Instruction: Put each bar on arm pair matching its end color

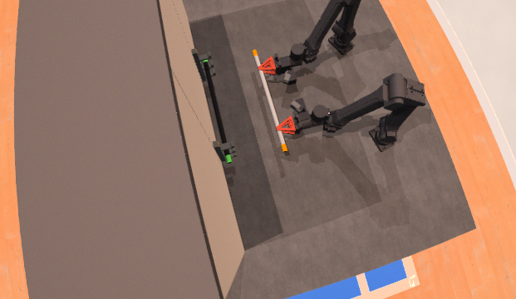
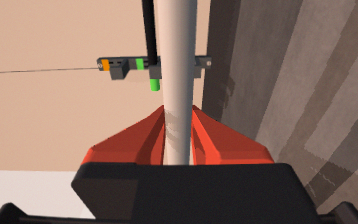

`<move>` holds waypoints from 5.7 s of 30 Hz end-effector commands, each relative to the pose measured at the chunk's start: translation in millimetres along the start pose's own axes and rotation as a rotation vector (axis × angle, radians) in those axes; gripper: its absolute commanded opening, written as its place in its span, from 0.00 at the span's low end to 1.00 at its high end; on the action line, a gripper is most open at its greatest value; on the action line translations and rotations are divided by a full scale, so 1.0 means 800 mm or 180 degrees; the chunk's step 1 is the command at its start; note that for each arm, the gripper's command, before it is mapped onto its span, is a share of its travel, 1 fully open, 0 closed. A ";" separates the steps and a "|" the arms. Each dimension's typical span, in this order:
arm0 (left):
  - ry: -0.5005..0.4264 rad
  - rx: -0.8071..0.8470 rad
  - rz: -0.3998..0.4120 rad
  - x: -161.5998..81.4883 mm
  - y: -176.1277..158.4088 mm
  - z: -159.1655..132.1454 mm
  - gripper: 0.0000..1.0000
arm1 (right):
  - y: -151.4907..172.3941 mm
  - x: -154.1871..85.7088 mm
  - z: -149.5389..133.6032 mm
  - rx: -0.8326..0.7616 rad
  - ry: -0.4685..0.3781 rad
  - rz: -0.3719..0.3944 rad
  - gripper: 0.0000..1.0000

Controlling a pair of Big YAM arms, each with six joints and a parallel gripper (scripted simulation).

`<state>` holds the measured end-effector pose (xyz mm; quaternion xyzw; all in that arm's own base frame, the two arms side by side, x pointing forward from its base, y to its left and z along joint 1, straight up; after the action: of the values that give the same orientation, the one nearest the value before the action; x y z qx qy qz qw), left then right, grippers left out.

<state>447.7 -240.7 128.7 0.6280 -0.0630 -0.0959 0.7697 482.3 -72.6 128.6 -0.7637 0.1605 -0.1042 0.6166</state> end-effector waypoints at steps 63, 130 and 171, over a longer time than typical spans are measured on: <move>0.0011 -0.0047 0.0277 -0.022 0.025 -0.001 0.00 | -0.012 -0.021 -0.008 0.0027 0.0101 -0.0186 0.00; 0.0011 -0.0047 0.0278 -0.023 0.100 0.015 0.00 | -0.090 -0.022 -0.025 0.0027 0.0102 -0.0186 0.00; 0.0012 -0.0047 0.0279 -0.009 0.201 0.037 0.00 | -0.189 -0.012 -0.048 0.0028 0.0101 -0.0187 0.00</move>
<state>424.1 -233.8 233.4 0.6304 -0.0556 -0.1015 0.7676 463.1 -63.0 235.1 -0.7658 0.1637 -0.0925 0.6149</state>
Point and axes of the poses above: on each arm, the point where the finger pads meet when closed, its own x axis out along the fingers, its own y axis across the jaws, z = x × y, the point moved 1 cm from there along -x, back along the fingers, and after that the axes turned 12 degrees about -x, right-handed, at the moved point
